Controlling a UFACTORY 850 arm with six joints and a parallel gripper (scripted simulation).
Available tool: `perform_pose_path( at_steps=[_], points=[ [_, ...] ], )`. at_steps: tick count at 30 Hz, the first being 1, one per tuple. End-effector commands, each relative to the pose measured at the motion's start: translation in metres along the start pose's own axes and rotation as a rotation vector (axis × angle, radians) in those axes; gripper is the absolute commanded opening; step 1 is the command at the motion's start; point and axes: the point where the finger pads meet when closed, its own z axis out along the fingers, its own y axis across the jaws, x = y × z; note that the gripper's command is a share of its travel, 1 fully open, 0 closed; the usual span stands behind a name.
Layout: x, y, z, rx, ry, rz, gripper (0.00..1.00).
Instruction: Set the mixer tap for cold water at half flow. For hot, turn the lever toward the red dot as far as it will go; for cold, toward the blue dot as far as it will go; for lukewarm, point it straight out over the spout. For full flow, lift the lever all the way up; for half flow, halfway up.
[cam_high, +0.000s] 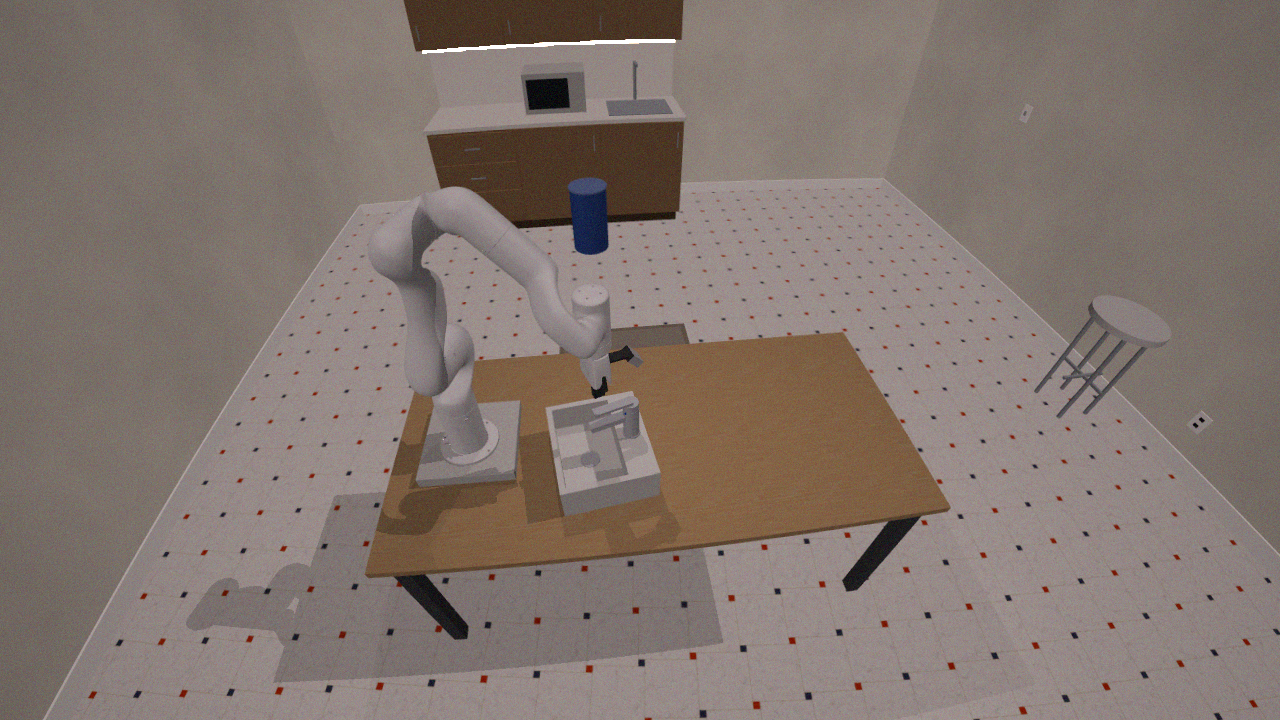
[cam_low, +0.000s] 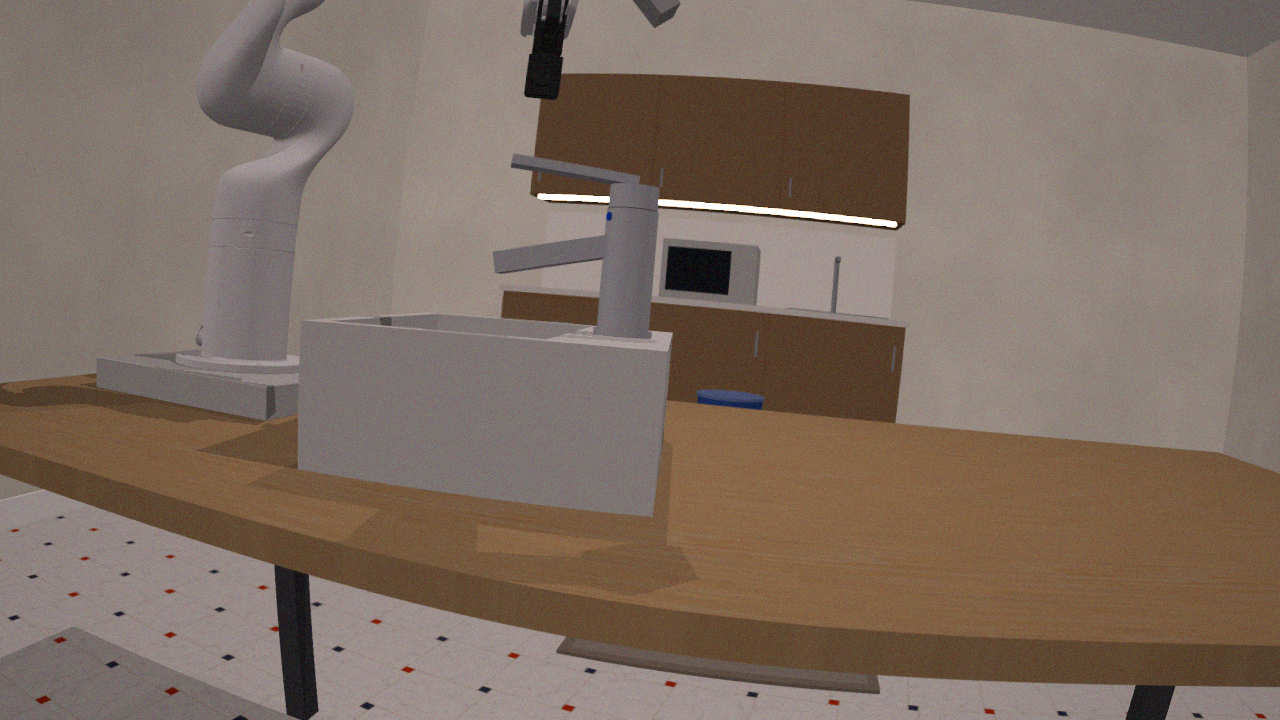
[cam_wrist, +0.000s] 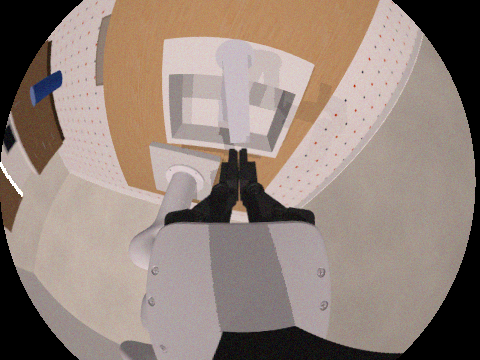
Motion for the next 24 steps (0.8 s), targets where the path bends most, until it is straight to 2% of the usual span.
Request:
perform_pose_path(
  at_steps=[1, 4, 5, 24],
  points=[
    [0.0005, 0.0004, -0.0008, -0.001, 0.002, 0.000, 0.00],
    [0.0005, 0.0004, -0.0008, -0.001, 0.002, 0.000, 0.00],
    [0.0005, 0.0004, -0.0008, -0.001, 0.002, 0.000, 0.65],
    [0.0005, 0.0004, -0.0008, -0.001, 0.002, 0.000, 0.65]
  ],
)
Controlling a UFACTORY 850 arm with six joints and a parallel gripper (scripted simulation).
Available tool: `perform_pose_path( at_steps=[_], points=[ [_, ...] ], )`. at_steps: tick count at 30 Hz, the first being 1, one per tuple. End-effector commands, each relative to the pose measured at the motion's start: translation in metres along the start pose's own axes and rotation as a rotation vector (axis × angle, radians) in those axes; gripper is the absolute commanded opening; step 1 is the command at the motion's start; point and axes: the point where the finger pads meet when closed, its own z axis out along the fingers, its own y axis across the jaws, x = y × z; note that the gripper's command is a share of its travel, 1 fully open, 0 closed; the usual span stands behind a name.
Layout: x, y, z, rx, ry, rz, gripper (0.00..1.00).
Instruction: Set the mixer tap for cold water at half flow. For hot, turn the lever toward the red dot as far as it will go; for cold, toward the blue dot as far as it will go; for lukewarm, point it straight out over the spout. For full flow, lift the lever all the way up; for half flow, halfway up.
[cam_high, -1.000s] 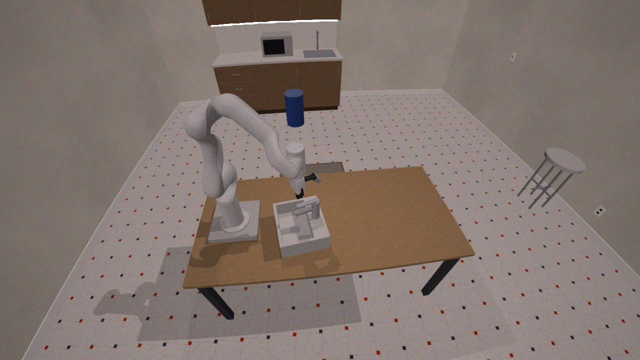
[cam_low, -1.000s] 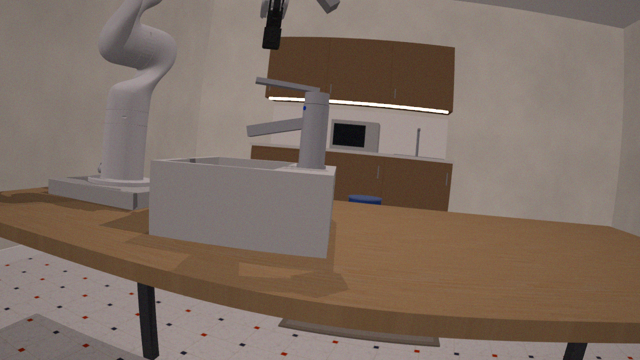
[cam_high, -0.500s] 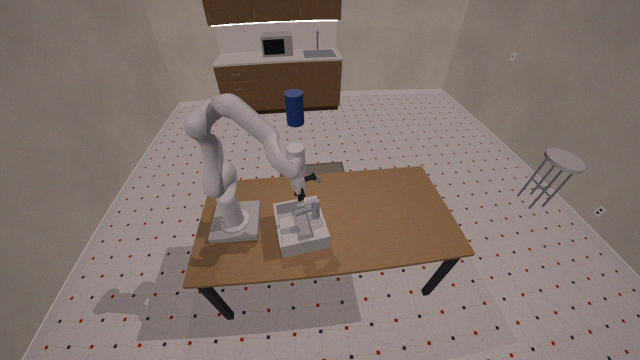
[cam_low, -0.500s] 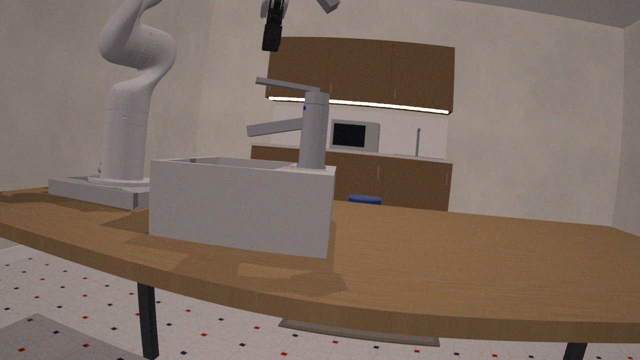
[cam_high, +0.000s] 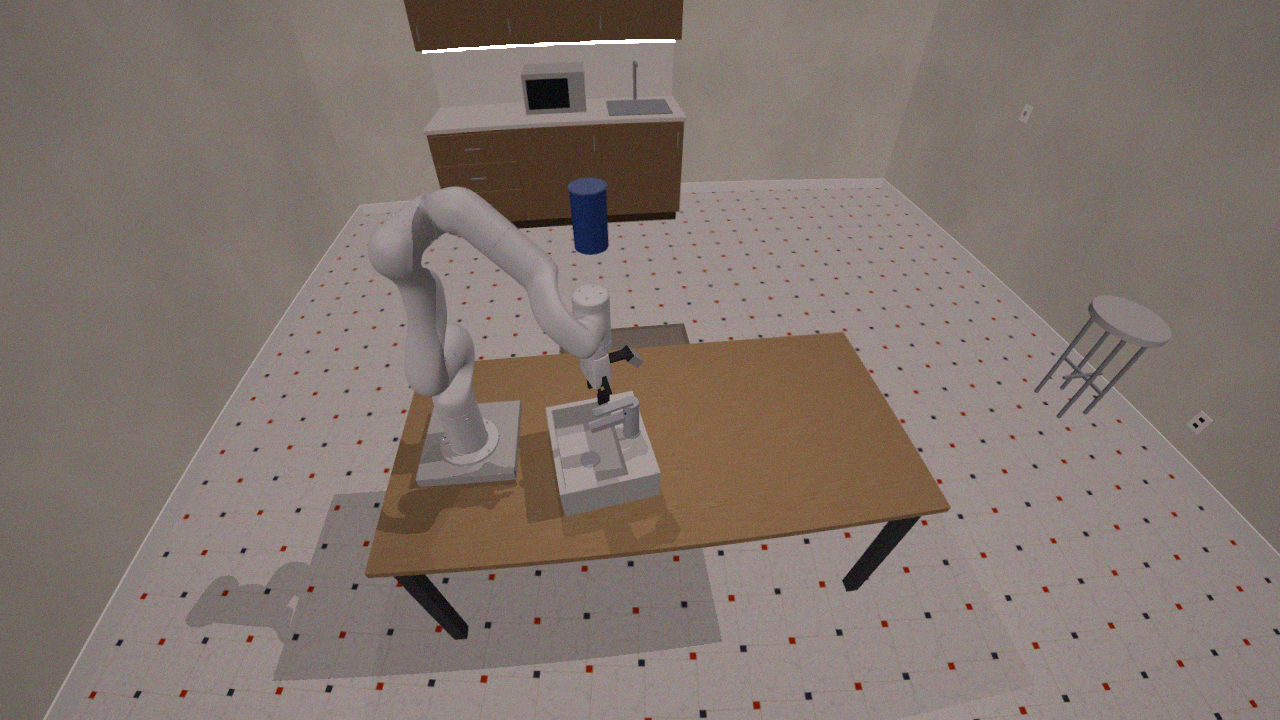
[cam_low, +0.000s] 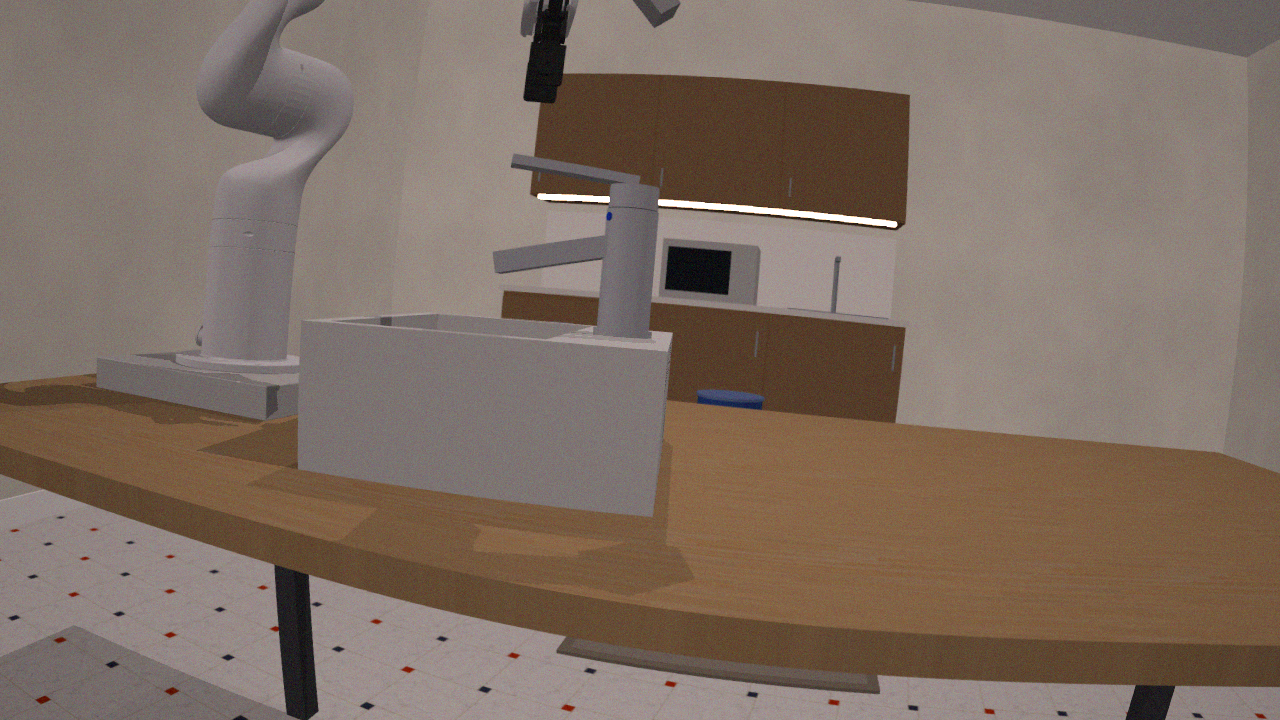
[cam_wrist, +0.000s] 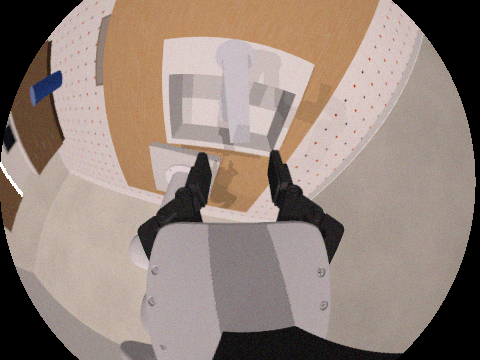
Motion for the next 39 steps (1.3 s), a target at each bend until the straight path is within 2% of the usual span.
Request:
perform_pose_path(
  at_steps=[1, 24, 39],
  points=[
    [0.001, 0.000, -0.001, -0.001, 0.002, 0.000, 0.65],
    [0.001, 0.000, 0.000, -0.001, 0.002, -0.001, 0.65],
    [0.001, 0.000, 0.011, 0.000, 0.004, -0.004, 0.65]
  ],
)
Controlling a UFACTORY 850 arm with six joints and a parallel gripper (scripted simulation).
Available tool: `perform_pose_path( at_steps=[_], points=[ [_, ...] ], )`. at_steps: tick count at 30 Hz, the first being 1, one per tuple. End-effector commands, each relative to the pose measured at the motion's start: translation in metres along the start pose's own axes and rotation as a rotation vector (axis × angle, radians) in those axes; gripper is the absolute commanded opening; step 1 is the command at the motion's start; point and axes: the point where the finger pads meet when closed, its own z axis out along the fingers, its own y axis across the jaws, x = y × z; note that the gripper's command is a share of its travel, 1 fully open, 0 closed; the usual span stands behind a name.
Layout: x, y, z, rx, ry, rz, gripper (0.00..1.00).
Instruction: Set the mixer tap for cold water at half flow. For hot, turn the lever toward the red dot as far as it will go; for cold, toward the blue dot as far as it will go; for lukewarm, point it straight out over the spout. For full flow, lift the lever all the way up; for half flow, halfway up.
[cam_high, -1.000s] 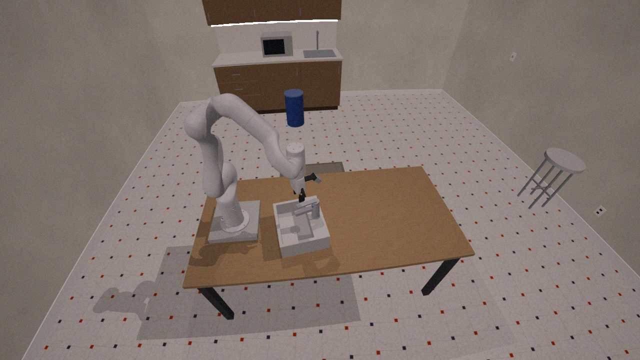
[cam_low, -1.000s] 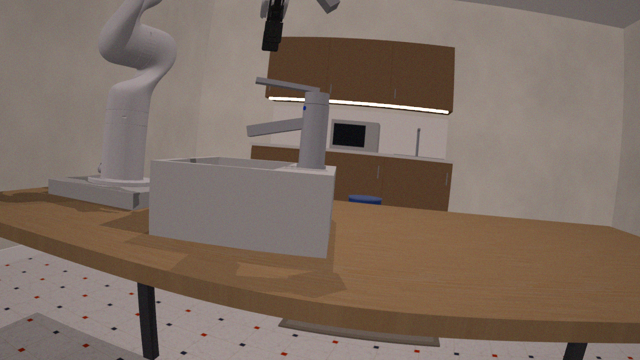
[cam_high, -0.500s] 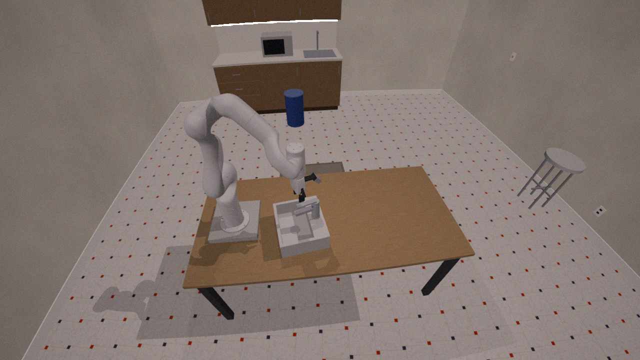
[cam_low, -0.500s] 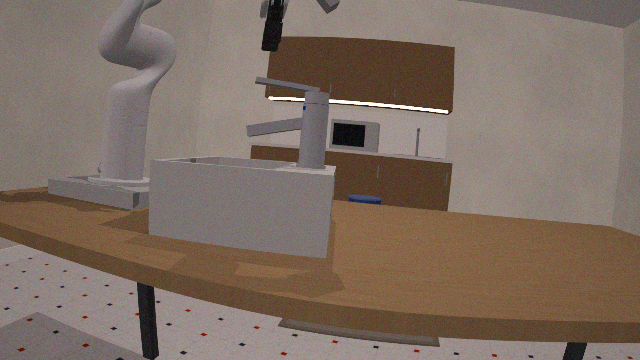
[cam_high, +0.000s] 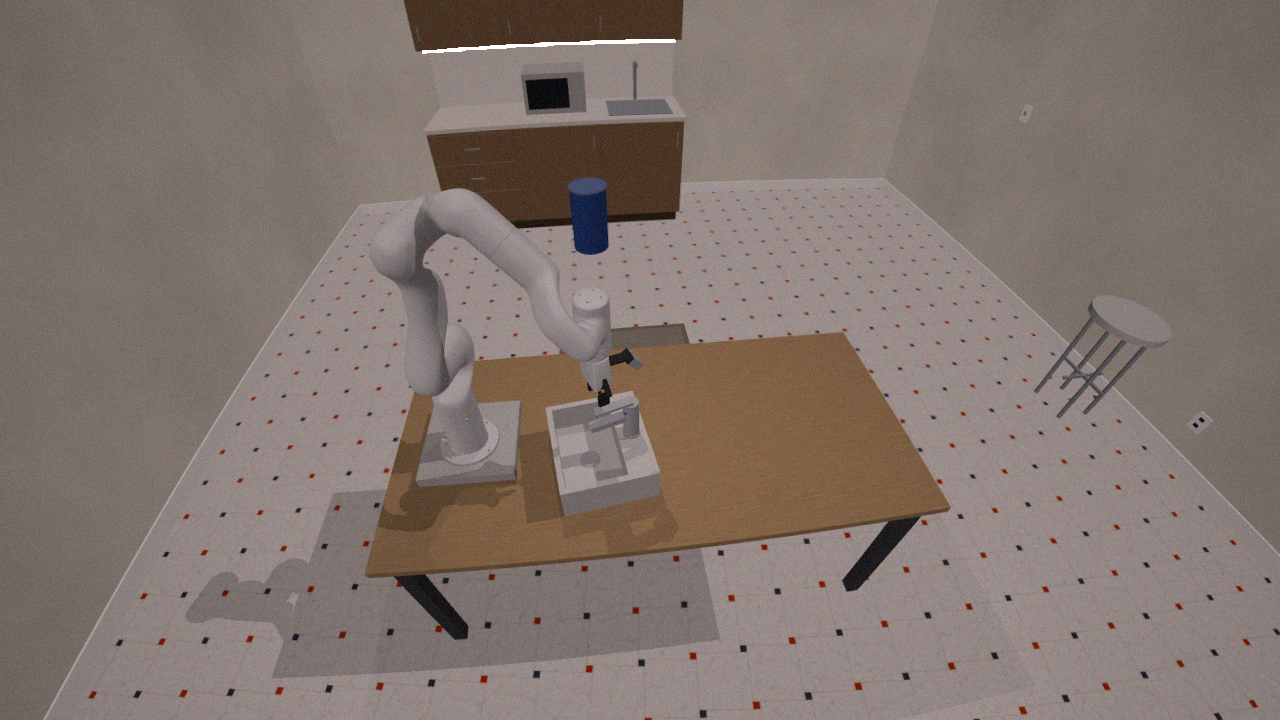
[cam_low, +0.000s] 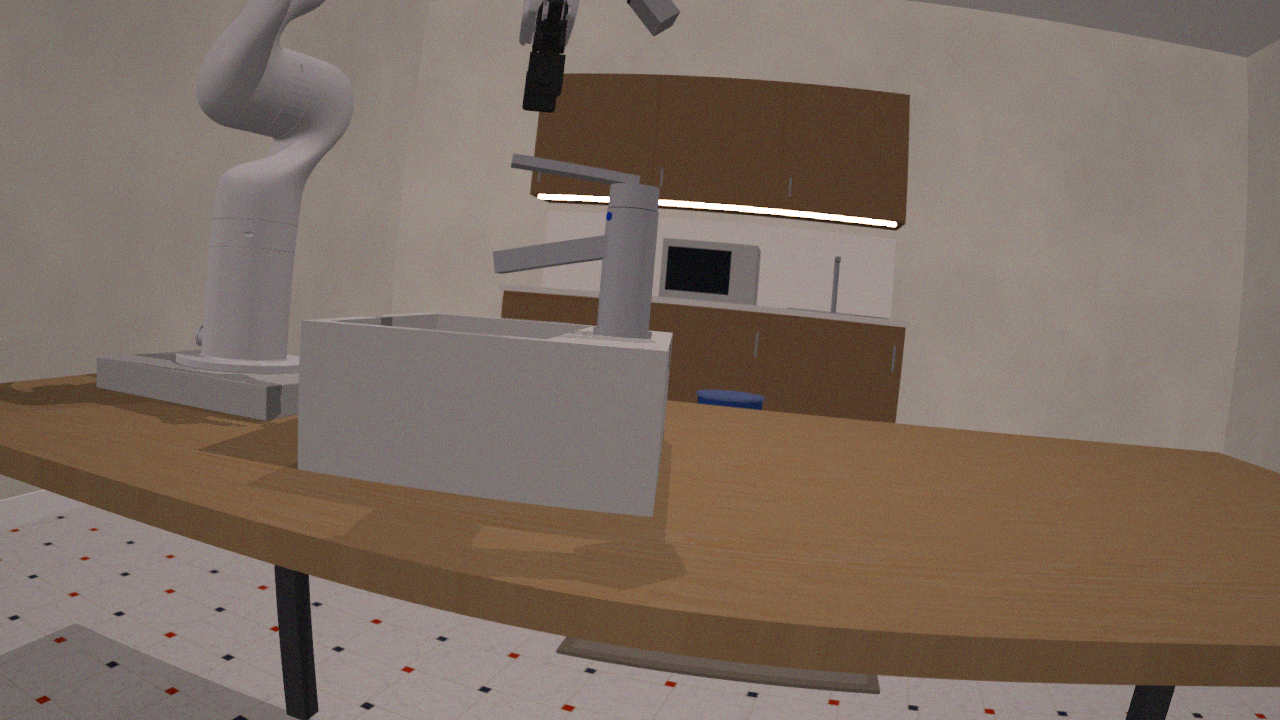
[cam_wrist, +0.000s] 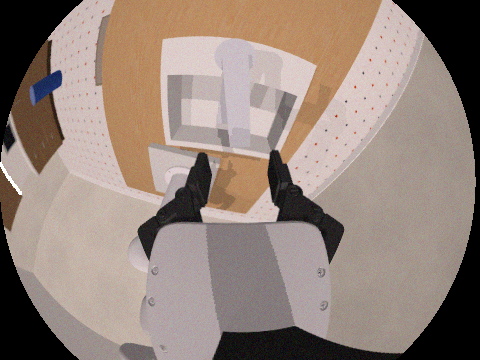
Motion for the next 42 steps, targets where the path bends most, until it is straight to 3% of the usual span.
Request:
perform_pose_path(
  at_steps=[1, 26, 42],
  points=[
    [0.001, 0.000, 0.003, -0.001, 0.001, 0.000, 0.65],
    [0.002, 0.000, 0.037, -0.001, 0.001, 0.000, 0.65],
    [0.002, 0.000, 0.042, -0.001, 0.001, 0.000, 0.65]
  ],
)
